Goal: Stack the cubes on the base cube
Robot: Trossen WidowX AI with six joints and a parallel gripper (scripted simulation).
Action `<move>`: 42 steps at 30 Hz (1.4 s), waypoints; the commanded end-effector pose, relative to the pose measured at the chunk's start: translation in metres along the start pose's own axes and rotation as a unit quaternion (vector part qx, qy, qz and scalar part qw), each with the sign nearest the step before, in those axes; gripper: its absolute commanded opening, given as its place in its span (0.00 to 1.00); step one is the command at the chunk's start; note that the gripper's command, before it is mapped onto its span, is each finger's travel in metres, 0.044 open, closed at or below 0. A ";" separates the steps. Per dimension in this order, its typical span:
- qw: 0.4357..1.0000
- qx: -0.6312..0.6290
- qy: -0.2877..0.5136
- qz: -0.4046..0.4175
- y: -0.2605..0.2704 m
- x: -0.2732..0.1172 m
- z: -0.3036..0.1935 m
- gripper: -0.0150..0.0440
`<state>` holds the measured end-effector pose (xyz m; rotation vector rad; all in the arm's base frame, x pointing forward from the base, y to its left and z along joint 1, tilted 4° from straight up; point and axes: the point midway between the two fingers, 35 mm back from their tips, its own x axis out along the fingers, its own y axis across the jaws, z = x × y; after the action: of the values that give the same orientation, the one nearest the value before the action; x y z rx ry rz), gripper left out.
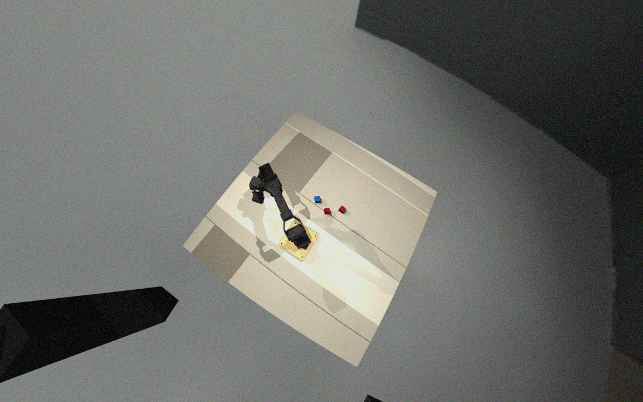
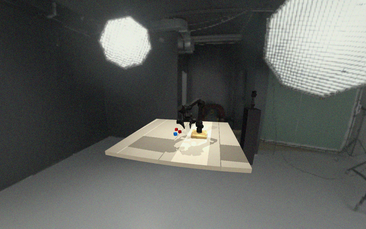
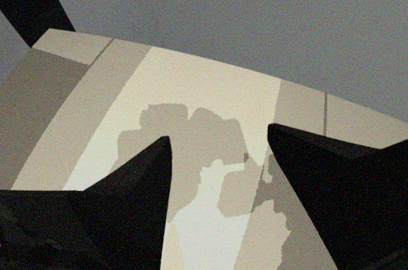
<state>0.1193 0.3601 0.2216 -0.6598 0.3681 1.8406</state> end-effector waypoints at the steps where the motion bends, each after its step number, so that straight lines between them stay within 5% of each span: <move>1: 0.993 0.106 0.035 -0.039 -0.025 -0.014 -0.031 0.70; 8: 0.934 0.321 0.087 -0.129 -0.062 -0.056 -0.095 0.70; 16: 0.800 0.544 0.118 -0.227 -0.079 -0.112 -0.169 0.70; 26: 0.548 0.760 0.120 -0.329 -0.063 -0.185 -0.253 0.70; 39: 0.145 0.898 0.084 -0.407 0.009 -0.265 -0.331 0.70; 42: 0.123 0.900 0.082 -0.409 0.014 -0.269 -0.334 0.70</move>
<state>0.2652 -0.0243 0.1186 0.7295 1.4841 -0.6052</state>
